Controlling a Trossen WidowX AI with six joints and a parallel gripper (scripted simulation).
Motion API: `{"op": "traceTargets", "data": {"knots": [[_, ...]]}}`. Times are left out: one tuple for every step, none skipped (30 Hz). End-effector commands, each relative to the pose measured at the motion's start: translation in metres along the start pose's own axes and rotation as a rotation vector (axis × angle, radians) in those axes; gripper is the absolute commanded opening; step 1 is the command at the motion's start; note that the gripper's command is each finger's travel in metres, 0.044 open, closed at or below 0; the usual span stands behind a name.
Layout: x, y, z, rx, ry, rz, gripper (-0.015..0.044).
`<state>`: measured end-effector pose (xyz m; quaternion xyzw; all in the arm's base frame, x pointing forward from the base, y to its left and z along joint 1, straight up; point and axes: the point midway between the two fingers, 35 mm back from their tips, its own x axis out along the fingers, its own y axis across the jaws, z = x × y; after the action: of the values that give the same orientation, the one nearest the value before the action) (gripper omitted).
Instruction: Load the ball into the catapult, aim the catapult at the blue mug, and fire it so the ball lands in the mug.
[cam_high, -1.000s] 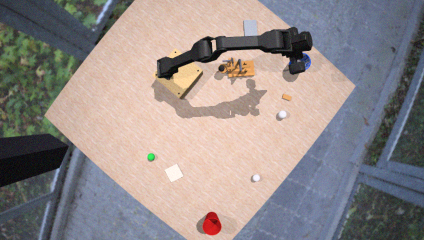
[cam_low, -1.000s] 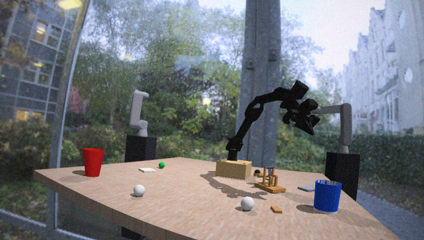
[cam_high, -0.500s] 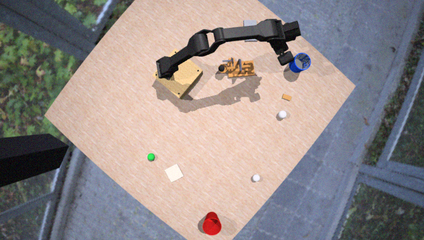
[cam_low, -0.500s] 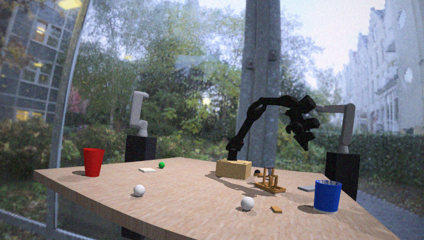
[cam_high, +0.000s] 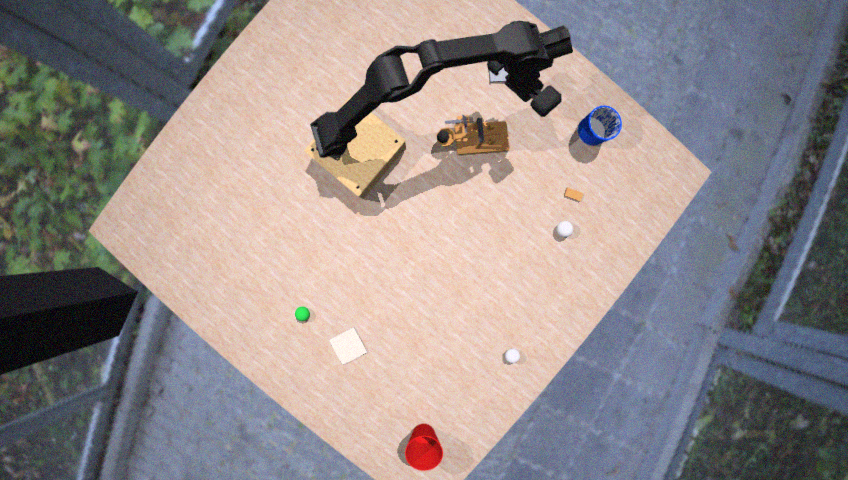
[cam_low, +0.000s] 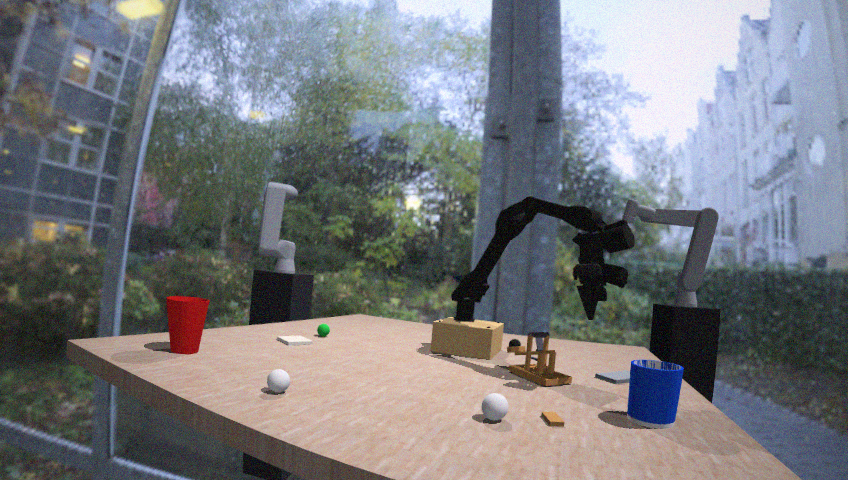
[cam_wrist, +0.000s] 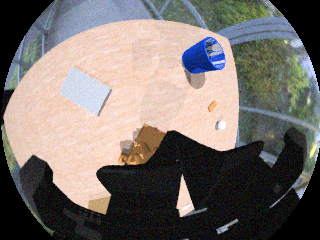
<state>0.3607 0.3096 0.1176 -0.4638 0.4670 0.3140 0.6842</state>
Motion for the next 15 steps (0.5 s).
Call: {"op": "traceTargets", "data": {"knots": [[0.001, 0.017, -0.016, -0.106, 0.074, -0.007, 0.0000], [0.001, 0.022, -0.020, -0.132, 0.091, -0.008, 0.0000], [0.001, 0.026, -0.024, -0.158, 0.109, -0.009, 0.0000], [0.002, 0.030, -0.028, -0.185, 0.127, -0.009, 0.0000], [0.002, 0.034, -0.032, -0.211, 0.145, -0.010, 0.0000], [0.002, 0.038, -0.036, -0.238, 0.163, -0.010, 0.0000], [0.002, 0.042, -0.040, -0.265, 0.180, -0.011, 0.0000], [0.002, 0.046, -0.044, -0.292, 0.198, -0.011, 0.0000], [0.002, 0.049, -0.048, -0.320, 0.215, -0.012, 0.0000], [0.002, 0.053, -0.052, -0.347, 0.233, -0.012, 0.0000], [0.002, 0.056, -0.056, -0.375, 0.251, -0.013, 0.0000], [0.002, 0.060, -0.060, -0.403, 0.268, -0.013, 0.0000], [0.002, 0.063, -0.064, -0.431, 0.285, -0.013, 0.0000], [0.001, 0.066, -0.068, -0.459, 0.303, -0.014, 0.0000], [0.001, 0.069, -0.073, -0.487, 0.320, -0.014, 0.0000]]}}
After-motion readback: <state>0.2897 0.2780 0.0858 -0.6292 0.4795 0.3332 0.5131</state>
